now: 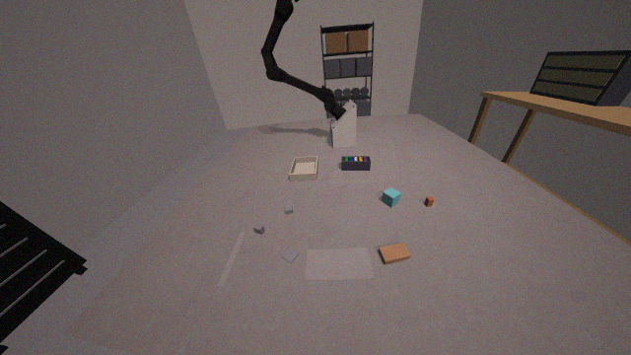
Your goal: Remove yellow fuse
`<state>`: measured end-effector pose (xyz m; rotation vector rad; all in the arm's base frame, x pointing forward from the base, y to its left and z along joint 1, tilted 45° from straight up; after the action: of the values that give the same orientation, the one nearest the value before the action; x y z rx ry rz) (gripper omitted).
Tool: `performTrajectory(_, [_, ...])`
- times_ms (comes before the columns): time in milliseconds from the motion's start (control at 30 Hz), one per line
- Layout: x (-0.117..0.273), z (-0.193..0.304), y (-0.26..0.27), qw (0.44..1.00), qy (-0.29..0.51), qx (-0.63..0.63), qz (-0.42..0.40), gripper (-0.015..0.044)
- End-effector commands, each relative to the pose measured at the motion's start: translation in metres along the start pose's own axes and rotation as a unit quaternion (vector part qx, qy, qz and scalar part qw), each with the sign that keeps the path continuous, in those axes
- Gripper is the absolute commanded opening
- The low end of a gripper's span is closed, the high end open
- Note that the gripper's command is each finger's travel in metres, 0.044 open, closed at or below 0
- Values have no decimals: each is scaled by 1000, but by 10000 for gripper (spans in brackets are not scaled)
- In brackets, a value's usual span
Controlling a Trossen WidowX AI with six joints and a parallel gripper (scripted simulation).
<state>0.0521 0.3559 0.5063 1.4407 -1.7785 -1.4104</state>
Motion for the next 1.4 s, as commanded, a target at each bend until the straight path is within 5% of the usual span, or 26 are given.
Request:
performTrajectory(0, [-22, -8, -67, 994, -21, 51, 99, 66])
performTrajectory(333, [-34, -40, -206, 942, -49, 136, 303, 66])
performTrajectory(667, [1, -91, -324, 851, -66, 193, 484, 66])
performTrajectory(1033, [77, -128, -429, 734, -49, 175, 655, 66])
performTrajectory(1367, [196, -148, -511, 554, 14, 154, 818, 66])
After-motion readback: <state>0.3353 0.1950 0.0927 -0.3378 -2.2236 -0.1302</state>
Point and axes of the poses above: the point midway between the two fingers, 35 mm back from their tips, its own x axis back along the fingers, its own y axis across the jaws, z = x × y, the point moved 3 cm from there along x, back along the fingers, and after that the axes turned 4 degrees about -x, right-handed, at the moved point
